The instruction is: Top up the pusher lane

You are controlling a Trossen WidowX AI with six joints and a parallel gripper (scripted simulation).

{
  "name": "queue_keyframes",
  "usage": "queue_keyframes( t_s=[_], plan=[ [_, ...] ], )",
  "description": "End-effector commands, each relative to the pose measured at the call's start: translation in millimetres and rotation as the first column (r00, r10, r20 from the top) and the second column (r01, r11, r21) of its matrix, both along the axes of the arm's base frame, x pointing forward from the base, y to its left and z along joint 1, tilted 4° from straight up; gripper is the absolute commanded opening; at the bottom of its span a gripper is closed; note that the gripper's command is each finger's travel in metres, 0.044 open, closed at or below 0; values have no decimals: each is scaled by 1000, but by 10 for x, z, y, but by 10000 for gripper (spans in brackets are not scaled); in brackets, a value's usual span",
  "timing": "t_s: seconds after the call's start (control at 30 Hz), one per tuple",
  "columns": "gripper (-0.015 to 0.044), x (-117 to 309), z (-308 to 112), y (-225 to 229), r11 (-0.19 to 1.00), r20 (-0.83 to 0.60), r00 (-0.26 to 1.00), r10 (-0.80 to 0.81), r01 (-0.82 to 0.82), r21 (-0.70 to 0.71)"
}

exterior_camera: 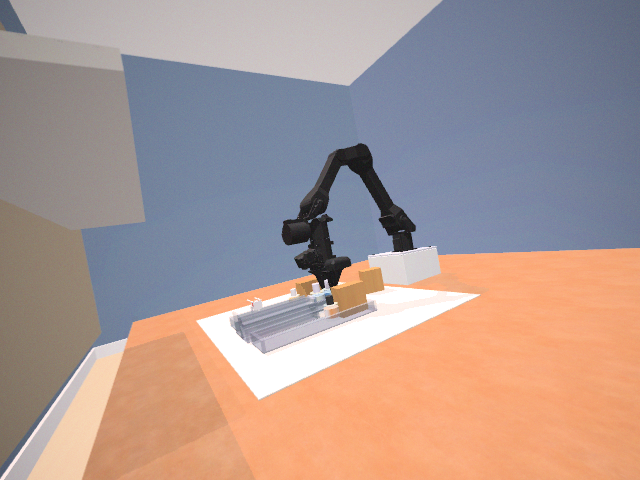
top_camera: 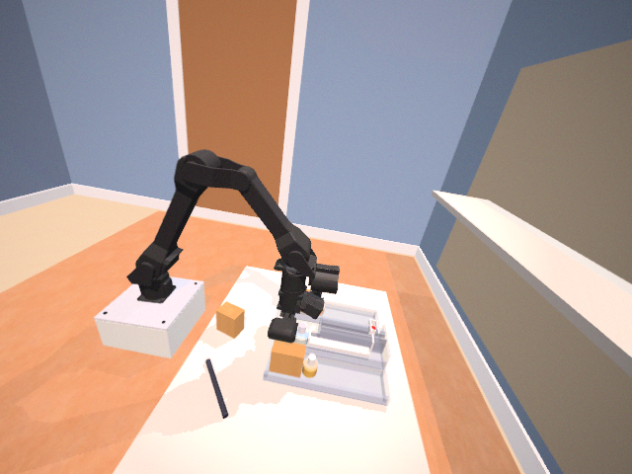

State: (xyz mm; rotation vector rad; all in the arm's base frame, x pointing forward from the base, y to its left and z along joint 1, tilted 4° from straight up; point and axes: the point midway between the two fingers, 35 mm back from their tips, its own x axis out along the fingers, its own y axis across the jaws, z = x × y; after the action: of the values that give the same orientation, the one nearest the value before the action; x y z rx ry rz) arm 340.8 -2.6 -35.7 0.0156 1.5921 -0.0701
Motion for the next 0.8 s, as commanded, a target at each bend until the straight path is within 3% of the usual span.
queue_keyframes(
  t_s=[0.0,0.27,0.77],
  plan=[
    [79,0,0,-1,1000,-1,1000,3,-3,2],
    [289,0,0,-1,1000,-1,1000,3,-3,2],
    [293,-5,205,4,1000,-1,1000,3,-3,2]
  ],
)
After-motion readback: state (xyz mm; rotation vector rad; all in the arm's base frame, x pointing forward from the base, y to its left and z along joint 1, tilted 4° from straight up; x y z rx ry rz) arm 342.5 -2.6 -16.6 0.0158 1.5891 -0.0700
